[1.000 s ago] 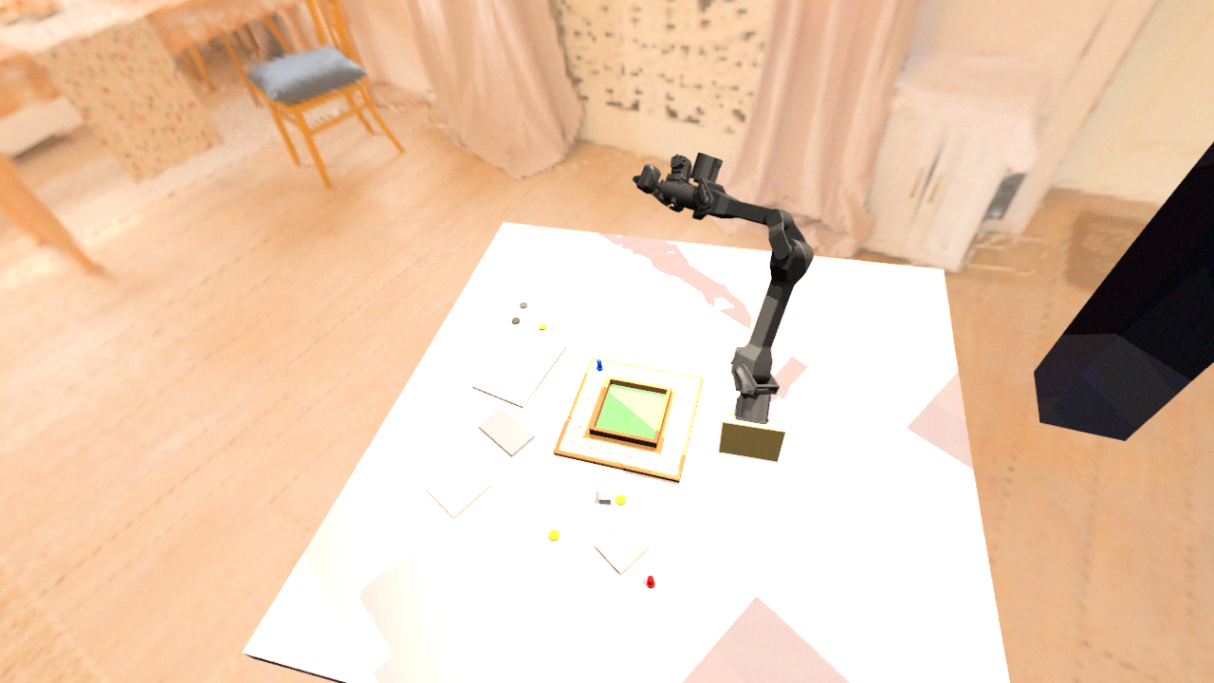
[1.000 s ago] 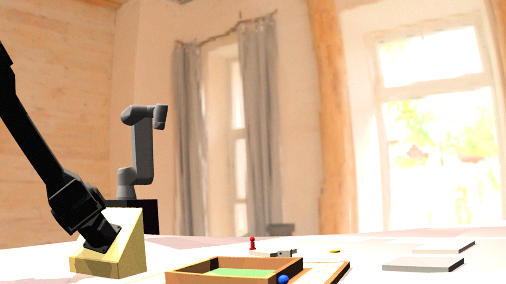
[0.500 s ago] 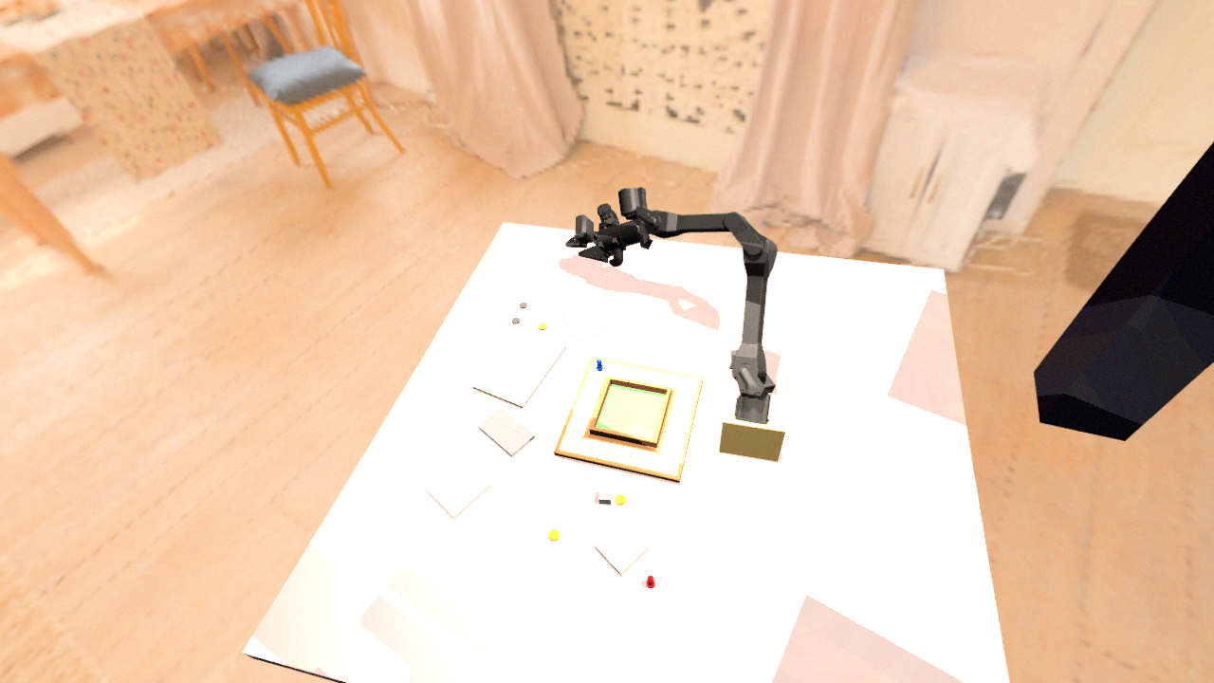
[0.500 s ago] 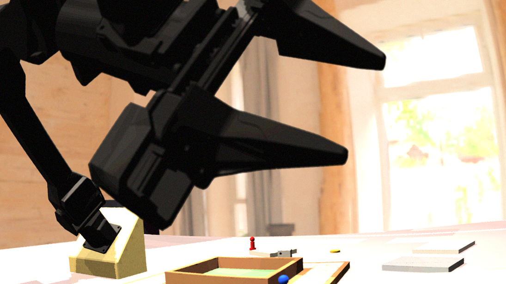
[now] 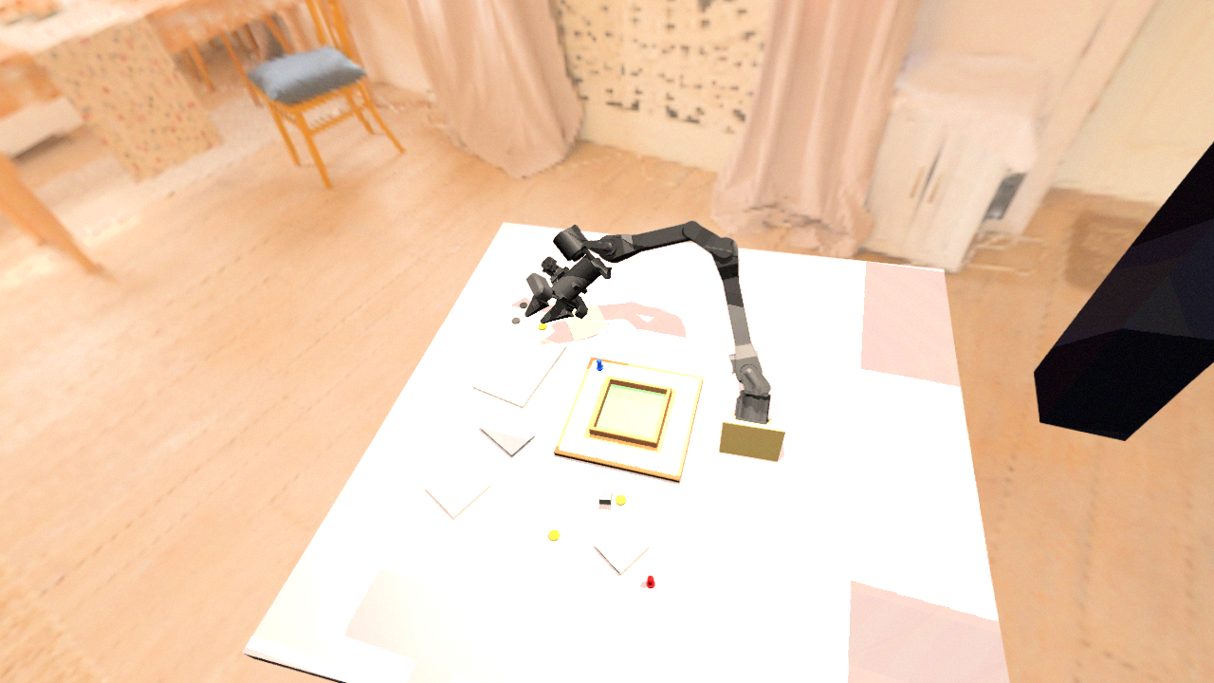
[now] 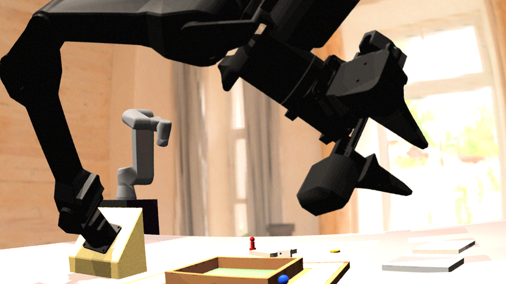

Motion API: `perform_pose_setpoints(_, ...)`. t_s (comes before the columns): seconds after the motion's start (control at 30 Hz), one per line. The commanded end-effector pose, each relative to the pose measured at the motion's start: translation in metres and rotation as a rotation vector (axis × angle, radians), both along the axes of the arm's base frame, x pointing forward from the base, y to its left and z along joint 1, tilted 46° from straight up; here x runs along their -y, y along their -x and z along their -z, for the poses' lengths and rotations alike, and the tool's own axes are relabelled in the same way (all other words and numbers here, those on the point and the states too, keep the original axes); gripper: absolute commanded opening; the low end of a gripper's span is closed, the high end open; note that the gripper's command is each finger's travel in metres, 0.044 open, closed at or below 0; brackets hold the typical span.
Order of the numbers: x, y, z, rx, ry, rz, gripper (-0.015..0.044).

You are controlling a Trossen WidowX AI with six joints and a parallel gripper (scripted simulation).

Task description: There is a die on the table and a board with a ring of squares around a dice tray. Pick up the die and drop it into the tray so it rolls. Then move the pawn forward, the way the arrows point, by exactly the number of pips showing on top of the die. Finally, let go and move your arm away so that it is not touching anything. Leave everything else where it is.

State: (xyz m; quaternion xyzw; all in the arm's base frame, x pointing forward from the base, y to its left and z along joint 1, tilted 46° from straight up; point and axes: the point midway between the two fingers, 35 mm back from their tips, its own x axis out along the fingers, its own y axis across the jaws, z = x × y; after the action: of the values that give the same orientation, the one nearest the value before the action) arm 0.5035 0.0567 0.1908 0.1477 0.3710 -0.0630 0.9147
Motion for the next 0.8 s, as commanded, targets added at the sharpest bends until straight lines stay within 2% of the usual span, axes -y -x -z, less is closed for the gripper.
perform_pose_setpoints(0.0,-0.039,0.010,0.052,-0.148,0.032,-0.031,0.0275)
perform_pose_setpoints(0.17,-0.089,0.041,0.121,-0.351,0.123,-0.066,0.0275)
perform_pose_setpoints(0.4,-0.141,0.112,0.210,-0.609,0.357,-0.119,0.0275)
perform_pose_setpoints(0.63,-0.166,0.207,0.282,-0.791,0.740,-0.187,0.0275)
perform_pose_setpoints(0.77,-0.166,0.251,0.307,-0.827,0.966,-0.224,0.0275)
